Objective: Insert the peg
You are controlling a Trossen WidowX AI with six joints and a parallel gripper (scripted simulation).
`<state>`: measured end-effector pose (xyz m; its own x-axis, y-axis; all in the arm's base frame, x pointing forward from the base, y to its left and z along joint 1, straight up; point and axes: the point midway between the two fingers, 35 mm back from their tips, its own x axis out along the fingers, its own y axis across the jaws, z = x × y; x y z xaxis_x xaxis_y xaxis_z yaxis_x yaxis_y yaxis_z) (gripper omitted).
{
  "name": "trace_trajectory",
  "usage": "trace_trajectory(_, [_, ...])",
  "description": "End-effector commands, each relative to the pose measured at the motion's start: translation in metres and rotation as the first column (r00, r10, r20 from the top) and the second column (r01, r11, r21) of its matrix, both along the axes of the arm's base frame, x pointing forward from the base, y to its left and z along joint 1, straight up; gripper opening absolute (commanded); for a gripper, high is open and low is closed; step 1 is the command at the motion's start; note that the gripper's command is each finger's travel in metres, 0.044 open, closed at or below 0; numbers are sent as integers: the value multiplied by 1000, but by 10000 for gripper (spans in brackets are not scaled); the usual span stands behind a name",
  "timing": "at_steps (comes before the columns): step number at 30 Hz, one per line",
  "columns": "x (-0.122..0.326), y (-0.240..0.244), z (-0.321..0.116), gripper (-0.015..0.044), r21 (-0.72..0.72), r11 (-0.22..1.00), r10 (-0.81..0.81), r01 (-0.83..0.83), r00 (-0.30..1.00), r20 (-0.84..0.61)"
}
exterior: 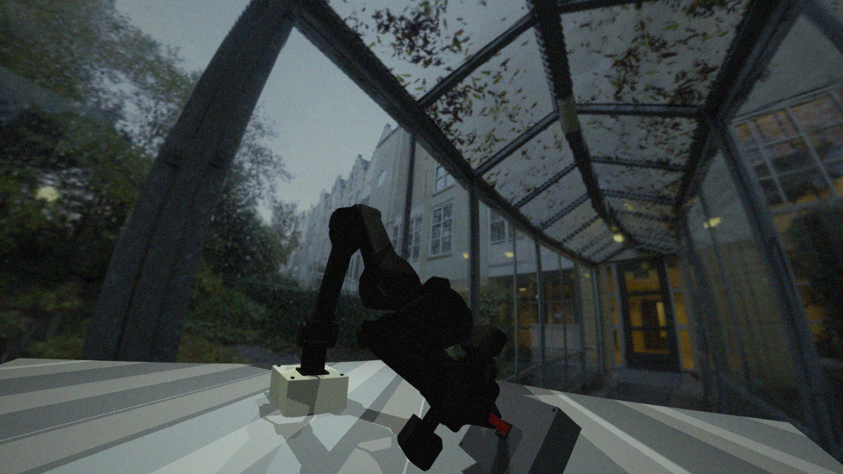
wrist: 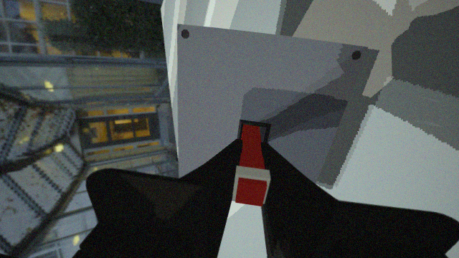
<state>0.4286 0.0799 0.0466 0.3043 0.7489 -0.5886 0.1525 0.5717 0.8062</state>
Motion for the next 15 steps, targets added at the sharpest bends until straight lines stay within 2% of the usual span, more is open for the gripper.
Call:
trace_trajectory(1, [0,0,0,79,0,1000,0,0,1000,0])
trace_trajectory(15, [-1,-4,3,440,-1,1000,0,0,1000,-1])
